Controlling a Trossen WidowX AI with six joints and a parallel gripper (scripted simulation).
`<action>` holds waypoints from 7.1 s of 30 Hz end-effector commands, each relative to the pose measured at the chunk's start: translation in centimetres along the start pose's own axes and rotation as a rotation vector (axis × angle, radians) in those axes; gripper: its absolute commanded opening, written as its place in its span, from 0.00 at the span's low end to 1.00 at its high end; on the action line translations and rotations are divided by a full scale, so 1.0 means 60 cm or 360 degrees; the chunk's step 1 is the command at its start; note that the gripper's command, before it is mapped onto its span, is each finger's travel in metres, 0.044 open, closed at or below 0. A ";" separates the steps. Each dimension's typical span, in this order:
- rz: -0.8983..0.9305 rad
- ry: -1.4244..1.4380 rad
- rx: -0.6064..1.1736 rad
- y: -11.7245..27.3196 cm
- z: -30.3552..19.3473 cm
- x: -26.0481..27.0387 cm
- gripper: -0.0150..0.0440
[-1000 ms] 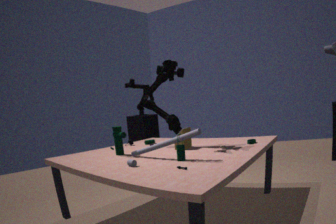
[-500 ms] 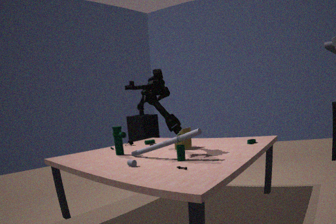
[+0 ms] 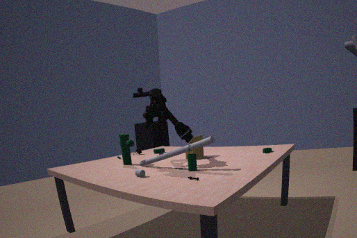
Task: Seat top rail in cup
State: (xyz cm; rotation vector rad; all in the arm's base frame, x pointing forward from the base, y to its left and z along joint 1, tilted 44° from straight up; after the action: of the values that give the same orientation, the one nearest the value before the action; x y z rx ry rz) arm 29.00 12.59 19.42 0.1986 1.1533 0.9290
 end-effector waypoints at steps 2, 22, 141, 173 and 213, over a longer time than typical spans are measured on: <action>-0.0024 0.0090 0.0027 -0.011 0.002 -0.012 1.00; -0.0107 0.1926 0.0126 -0.068 0.024 -0.215 1.00; -0.0046 0.2438 0.0068 -0.221 -0.030 -0.264 0.25; 0.0086 0.2735 -0.0071 -0.205 -0.059 -0.277 0.25; 0.0069 0.2691 -0.0043 -0.203 -0.053 -0.271 0.79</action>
State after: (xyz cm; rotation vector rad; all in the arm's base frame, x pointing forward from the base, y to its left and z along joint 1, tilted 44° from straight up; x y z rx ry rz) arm 31.19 -7.92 22.32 -0.7636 2.6495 1.0939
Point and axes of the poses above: the point midway between the two fingers, 35 mm back from their tips, its own y axis back along the fingers, its own x axis across the jaws, z = x × y, the point moved 7 cm from there along y, back along the fingers, and after that the axes turned 3 degrees about y, right-handed, at the moved point
